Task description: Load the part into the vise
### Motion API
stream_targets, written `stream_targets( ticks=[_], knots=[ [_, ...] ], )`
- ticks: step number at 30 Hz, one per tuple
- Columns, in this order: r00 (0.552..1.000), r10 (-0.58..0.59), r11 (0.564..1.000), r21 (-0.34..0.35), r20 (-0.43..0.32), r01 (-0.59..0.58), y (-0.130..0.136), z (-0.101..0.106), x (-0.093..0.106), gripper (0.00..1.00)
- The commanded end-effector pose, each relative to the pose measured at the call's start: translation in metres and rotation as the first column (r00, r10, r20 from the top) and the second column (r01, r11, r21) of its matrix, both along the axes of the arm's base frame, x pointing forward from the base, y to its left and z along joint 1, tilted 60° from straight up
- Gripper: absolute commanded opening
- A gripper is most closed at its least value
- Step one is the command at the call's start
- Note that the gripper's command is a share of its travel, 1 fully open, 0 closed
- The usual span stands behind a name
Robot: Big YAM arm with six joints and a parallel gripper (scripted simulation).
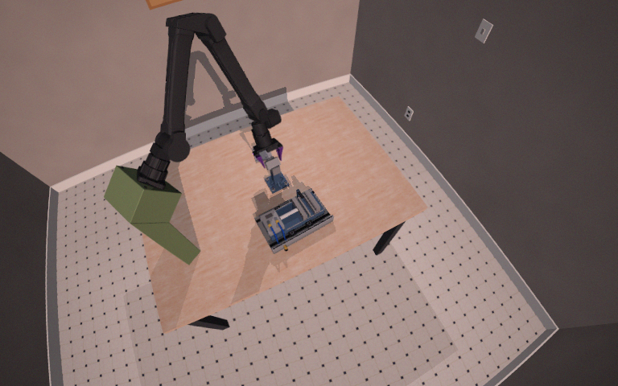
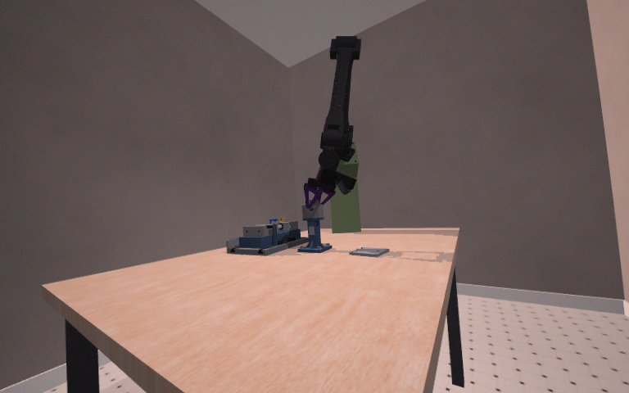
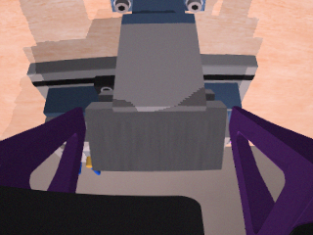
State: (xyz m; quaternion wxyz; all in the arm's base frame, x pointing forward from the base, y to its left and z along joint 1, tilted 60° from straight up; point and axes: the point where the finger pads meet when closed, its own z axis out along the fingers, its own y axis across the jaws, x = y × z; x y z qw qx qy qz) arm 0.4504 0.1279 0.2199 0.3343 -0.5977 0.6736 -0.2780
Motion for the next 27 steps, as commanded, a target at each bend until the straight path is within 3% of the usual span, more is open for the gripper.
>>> stream_targets(
  ticks=[1,3,15,16,22,27],
  knots=[
    [1.0,0.012,1.0,-0.003,0.009,-0.012,-0.008,-0.002,0.003,0.81],
    [0.999,0.027,1.0,0.015,0.034,-0.027,-0.008,0.008,0.001,0.81],
    [0.994,0.102,0.992,0.07,0.044,-0.105,-0.008,0.005,0.002,0.81],
    [0.994,0.11,0.991,0.071,0.019,-0.112,-0.008,-0.008,0.004,0.81],
    [0.986,0.157,0.98,0.112,0.06,-0.163,-0.008,0.005,0.002,0.81],
    [0.978,0.197,0.969,0.141,0.065,-0.205,-0.008,0.001,0.003,0.81]
  ],
)
